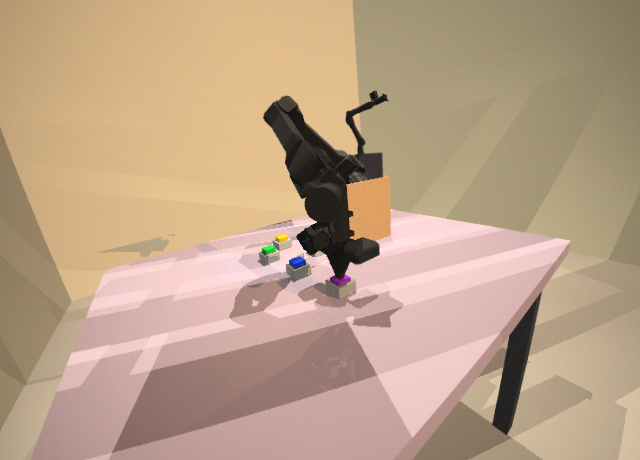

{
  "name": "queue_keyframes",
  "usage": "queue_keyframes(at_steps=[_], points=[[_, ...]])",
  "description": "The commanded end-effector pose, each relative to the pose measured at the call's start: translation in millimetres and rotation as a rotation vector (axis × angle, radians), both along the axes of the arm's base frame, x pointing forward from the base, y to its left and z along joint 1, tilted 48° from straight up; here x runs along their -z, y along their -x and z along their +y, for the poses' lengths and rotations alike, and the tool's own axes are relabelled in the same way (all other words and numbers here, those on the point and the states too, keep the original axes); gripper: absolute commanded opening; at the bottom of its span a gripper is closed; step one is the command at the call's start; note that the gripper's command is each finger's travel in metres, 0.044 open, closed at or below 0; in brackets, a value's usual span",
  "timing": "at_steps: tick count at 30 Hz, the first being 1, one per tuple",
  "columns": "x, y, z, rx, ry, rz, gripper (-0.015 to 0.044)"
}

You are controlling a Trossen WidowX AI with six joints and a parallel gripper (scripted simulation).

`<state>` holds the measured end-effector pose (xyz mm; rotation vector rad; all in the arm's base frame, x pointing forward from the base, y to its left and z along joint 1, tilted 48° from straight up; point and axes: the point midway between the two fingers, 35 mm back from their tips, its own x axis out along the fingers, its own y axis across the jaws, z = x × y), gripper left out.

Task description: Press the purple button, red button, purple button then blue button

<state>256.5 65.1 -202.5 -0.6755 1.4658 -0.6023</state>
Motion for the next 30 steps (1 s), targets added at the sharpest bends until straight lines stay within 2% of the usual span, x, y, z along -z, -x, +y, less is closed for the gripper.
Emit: queue_keyframes(at_steps=[1,14,17,23,27,30], points=[[0.4,1.0,-2.3,-0.001,0.004,0.005,0.002],[0.4,1.0,-2.3,-0.001,0.004,0.005,0.002],[-18.9,1.4,19.4,-0.001,0.002,0.005,0.002],[-23.8,1.5,24.8,-0.001,0.002,0.005,0.002],[-61.1,2.8,65.8,-0.001,-0.001,0.006,0.002],[-63.6,3.2,68.3,-0.001,-0.001,0.006,0.002]])
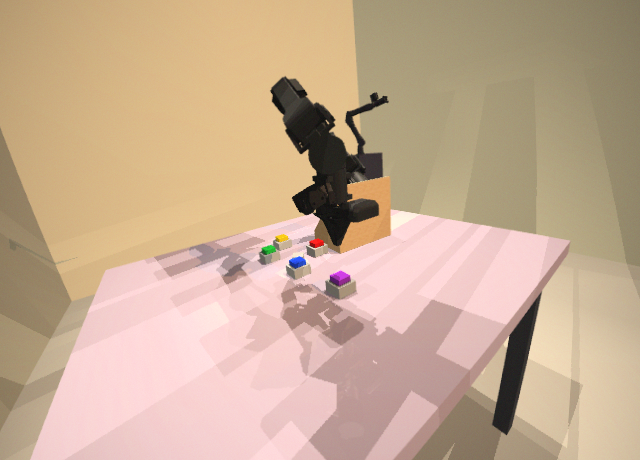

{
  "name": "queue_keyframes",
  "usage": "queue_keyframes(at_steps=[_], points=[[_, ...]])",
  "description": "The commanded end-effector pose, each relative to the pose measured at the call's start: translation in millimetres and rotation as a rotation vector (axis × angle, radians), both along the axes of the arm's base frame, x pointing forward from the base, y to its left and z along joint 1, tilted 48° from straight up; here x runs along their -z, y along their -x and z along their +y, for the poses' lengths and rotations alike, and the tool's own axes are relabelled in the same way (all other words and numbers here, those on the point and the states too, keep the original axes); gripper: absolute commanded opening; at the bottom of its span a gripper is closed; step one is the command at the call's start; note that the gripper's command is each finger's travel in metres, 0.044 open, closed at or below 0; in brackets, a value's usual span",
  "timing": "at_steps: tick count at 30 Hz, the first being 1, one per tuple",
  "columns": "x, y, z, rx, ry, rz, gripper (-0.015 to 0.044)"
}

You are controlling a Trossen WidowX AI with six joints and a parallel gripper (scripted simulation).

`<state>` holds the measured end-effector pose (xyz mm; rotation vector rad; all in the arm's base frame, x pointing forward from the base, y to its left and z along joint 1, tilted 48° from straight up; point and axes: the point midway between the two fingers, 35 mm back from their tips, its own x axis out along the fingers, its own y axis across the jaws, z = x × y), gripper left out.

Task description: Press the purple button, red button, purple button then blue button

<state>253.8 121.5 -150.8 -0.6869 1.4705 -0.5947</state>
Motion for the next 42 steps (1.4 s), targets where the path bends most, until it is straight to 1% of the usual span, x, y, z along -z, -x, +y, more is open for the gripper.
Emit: queue_keyframes(at_steps=[1,4,11,17,22,30,36,42], points=[[-12.0,0.5,11.9,0.008,-0.003,-0.003,0.002],[-19.6,0.0,7.9,0.007,-0.004,-0.003,0.002],[-91.7,8.5,-42.3,0.005,-0.005,0.001,0.002],[-139.5,35.4,-92.1,0.005,0.0,0.003,0.002],[-164.7,67.9,-131.3,0.007,0.009,0.005,0.002],[-165.5,72.6,-137.8,0.007,0.01,0.006,0.002],[-126.9,71.9,-181.2,0.007,0.013,0.005,0.002],[-125.6,72.2,-182.9,0.008,0.014,0.005,0.002]])
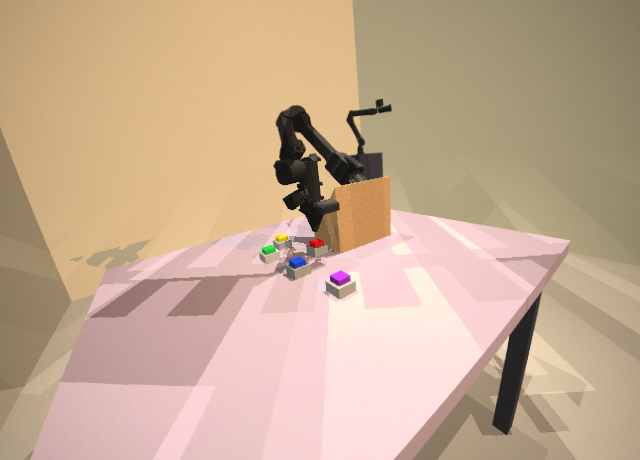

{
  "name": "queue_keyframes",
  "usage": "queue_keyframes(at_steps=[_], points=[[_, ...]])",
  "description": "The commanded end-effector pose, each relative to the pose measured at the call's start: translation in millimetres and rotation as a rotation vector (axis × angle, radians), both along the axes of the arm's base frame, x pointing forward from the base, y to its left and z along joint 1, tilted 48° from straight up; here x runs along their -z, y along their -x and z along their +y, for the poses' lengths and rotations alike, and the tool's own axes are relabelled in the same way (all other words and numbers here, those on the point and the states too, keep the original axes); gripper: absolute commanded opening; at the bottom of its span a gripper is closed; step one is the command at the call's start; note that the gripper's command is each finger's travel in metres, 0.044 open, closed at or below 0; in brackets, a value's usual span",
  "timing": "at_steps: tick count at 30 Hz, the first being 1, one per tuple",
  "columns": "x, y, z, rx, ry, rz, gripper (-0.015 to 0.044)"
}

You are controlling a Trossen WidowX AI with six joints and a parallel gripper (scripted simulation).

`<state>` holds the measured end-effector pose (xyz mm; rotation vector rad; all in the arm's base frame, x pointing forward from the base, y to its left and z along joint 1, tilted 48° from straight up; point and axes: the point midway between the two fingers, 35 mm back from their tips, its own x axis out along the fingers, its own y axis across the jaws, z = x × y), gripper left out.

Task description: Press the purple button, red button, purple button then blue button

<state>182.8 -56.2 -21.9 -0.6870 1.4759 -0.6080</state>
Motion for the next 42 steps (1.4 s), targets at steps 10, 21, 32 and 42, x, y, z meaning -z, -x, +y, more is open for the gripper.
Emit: queue_keyframes(at_steps=[10,21,32,42], points=[[14.1,0.5,-16.5,-0.003,0.004,0.002,0.002],[24.5,1.2,-29.2,-0.003,0.007,0.003,0.002],[24.6,1.2,-29.4,-0.003,0.008,0.003,0.002],[24.6,1.2,-29.4,-0.003,0.008,0.003,0.002]])
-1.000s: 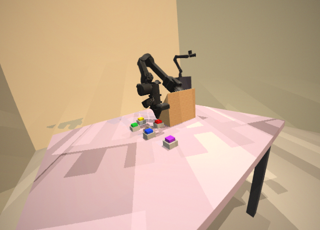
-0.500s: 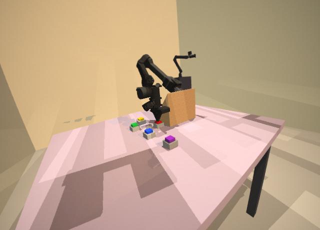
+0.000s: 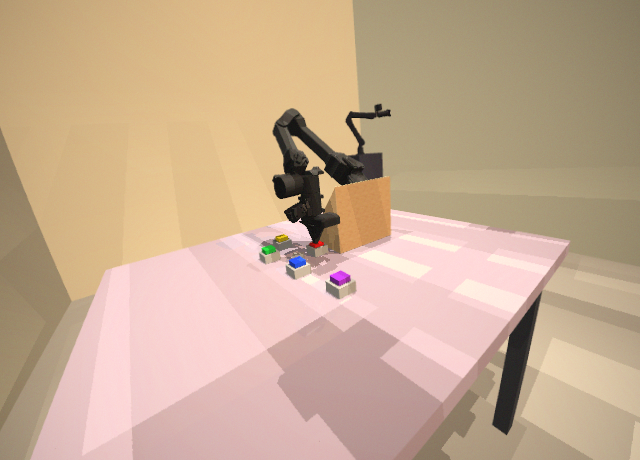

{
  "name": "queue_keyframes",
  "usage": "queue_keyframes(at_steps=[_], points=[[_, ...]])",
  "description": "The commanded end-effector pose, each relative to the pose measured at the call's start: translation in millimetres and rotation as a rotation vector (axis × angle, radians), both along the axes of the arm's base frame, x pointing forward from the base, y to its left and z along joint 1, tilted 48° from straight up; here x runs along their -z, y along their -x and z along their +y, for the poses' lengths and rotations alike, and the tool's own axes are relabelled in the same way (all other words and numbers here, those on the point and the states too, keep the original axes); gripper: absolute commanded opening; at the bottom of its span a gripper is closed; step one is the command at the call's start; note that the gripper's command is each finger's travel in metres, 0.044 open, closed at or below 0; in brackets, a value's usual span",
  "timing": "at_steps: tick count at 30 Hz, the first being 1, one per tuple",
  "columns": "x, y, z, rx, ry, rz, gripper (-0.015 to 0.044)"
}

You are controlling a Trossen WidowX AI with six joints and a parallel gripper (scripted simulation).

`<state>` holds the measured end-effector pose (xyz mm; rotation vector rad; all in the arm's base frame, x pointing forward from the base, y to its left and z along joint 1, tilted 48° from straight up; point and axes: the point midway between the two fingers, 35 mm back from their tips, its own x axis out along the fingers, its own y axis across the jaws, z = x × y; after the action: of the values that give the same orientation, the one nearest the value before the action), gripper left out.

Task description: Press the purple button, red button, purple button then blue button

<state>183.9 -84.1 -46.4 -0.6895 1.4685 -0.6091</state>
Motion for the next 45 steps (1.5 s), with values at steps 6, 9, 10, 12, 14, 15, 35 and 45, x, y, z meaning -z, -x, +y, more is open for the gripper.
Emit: queue_keyframes(at_steps=[6,9,10,12,14,15,35,45], points=[[-16.1,1.5,17.8,0.002,0.001,0.004,0.002],[-21.4,2.4,22.8,0.001,0.003,0.008,0.002],[-21.4,2.4,22.8,0.001,0.003,0.008,0.002],[-22.5,2.1,24.3,0.001,0.002,0.008,0.002],[-31.7,0.5,36.8,-0.001,-0.003,0.008,0.002],[-39.9,0.3,46.6,-0.001,-0.005,0.008,0.002],[-5.1,-54.2,146.9,-0.002,-0.015,0.005,0.002],[90.5,-69.5,216.5,0.001,-0.014,0.0,0.002]])
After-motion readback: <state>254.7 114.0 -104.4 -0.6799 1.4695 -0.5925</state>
